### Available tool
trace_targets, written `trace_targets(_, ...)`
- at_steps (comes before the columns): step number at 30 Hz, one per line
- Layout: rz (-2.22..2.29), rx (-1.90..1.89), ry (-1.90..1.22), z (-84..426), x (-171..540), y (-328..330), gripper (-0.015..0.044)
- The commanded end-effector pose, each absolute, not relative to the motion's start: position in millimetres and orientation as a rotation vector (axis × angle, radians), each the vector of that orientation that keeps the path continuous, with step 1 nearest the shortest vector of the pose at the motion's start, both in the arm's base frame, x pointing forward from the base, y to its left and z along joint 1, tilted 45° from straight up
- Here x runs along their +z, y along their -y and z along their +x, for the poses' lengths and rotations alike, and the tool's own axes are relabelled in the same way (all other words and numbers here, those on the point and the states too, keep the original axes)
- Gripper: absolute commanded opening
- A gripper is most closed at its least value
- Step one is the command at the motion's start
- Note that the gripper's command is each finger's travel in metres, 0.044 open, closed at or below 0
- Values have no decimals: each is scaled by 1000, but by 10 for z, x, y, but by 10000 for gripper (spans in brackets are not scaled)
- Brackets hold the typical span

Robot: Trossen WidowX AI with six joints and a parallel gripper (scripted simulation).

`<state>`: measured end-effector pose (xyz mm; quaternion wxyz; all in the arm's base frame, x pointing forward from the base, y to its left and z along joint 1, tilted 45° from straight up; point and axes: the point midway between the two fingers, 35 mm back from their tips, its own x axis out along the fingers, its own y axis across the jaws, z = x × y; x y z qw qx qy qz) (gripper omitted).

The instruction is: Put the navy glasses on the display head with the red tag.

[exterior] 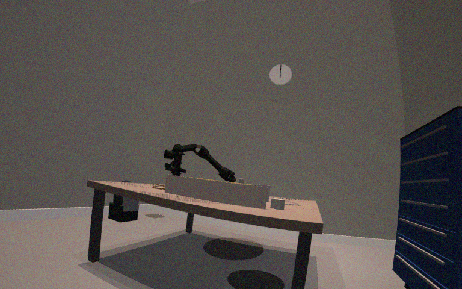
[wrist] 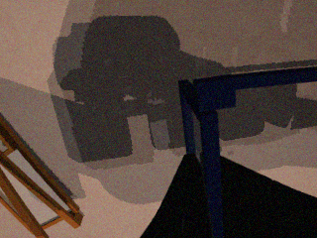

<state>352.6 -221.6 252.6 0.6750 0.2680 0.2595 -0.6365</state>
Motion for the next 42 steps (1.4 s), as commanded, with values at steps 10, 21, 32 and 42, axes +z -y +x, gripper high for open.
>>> trace_targets(10,601,-1427,-588,3531,2535,2215,0)
trace_targets(21,601,-1427,-588,3532,2513,2194,0)
trace_targets(32,602,-1427,-590,3535,2558,2081,0)
trace_targets(42,603,-1427,-593,3500,2846,1713,0)
